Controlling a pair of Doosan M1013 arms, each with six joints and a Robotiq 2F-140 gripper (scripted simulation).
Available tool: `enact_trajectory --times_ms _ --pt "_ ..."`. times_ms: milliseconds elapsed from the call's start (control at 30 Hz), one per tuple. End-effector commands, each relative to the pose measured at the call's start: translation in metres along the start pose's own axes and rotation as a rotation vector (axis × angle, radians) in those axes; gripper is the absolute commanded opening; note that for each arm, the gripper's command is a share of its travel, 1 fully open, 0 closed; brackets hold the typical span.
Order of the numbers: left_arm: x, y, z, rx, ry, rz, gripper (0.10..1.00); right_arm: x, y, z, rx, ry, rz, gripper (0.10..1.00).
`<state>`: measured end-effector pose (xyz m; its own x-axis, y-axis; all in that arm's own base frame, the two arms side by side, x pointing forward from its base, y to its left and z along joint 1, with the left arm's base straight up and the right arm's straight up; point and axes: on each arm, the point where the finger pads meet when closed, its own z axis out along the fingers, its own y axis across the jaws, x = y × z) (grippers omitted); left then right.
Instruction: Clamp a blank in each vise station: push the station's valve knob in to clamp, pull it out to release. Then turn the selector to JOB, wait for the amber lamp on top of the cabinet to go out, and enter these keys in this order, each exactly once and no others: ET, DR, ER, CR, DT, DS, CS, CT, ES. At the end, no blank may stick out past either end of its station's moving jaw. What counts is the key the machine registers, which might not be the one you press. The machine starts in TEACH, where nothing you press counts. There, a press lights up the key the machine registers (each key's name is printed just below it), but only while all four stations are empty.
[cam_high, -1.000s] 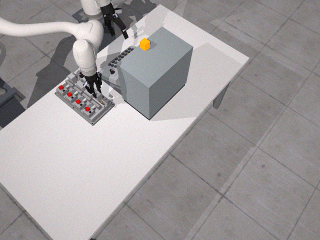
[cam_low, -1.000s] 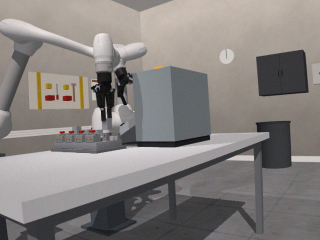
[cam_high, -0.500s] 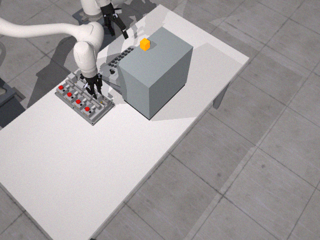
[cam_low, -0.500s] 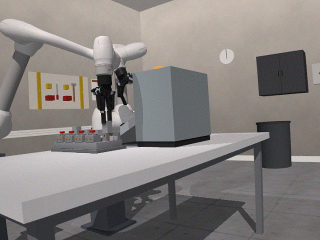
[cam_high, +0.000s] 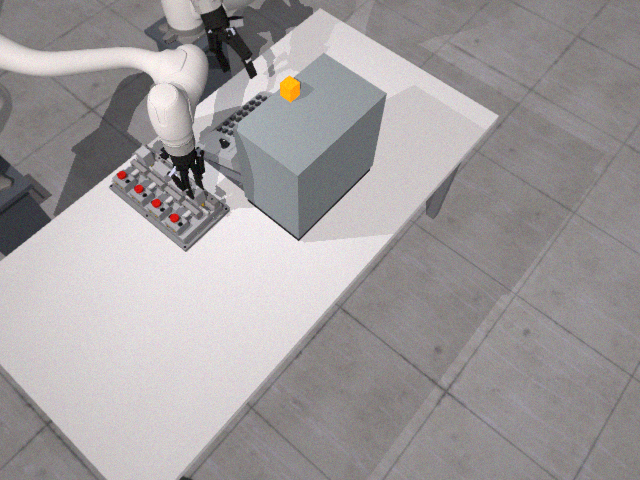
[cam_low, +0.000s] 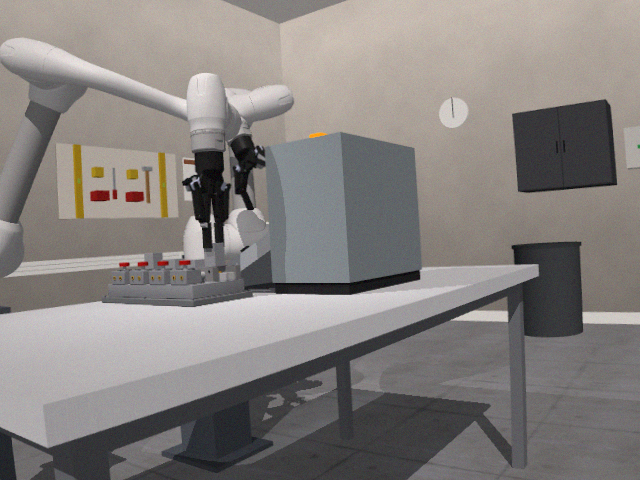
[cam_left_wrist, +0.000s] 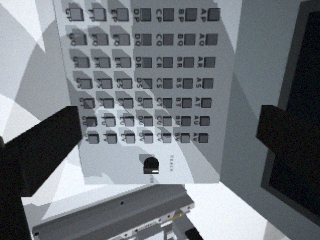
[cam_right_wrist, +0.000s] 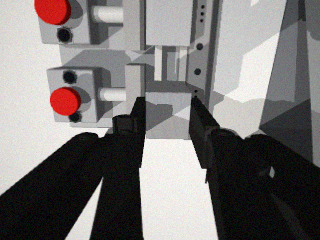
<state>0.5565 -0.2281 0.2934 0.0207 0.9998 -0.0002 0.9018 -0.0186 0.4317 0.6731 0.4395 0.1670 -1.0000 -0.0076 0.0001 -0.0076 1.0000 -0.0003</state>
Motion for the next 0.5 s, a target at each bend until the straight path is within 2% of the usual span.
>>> enact_trajectory --times_ms 0,467 --pt "-0.0001 0.0005 -0.0005 -0.001 0.000 0.000 1.000 -0.0004 0.0003 -0.0013 -0.001 -0.001 0.000 0.099" --pt "-0.0001 0.0005 -0.0005 -0.001 0.000 0.000 1.000 -0.0004 0.0003 0.0017 -0.001 -0.001 0.000 0.099"
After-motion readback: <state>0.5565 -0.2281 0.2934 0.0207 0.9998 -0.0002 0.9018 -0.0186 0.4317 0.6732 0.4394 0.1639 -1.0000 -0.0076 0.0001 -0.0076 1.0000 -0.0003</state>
